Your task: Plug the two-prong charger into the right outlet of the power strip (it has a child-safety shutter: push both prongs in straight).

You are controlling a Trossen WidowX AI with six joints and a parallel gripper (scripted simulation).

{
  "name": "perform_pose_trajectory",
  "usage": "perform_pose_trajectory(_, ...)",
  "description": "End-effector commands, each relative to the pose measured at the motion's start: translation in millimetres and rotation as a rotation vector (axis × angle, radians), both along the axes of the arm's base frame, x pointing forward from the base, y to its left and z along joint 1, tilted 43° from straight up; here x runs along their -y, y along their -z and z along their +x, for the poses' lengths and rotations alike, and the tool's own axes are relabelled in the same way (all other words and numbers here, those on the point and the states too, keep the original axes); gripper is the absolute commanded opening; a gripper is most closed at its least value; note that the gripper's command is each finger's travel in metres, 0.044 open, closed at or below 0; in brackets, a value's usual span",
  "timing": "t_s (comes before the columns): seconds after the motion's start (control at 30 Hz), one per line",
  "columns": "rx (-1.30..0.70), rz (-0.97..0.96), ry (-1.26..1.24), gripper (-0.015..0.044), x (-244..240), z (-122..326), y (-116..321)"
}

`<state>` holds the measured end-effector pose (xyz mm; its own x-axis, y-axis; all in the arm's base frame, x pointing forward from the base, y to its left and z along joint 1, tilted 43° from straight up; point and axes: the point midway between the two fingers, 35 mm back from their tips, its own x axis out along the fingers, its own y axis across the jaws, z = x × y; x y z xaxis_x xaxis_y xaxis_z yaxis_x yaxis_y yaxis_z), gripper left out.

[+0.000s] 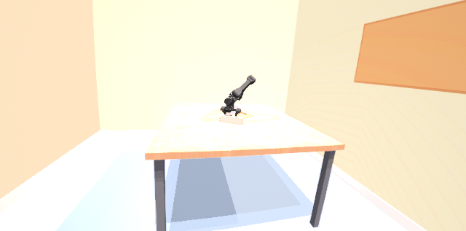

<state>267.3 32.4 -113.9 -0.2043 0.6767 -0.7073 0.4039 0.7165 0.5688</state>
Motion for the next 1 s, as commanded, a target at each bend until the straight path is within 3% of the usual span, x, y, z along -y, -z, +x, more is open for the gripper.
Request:
perform_pose_trajectory(0.0, 0.000, -0.003, 0.004, 0.0440, -0.6, -2.7, -2.0)
perform_pose_trajectory(0.97, -0.001, -0.003, 0.004, 0.0440, -7.6, -30.7, -12.9)
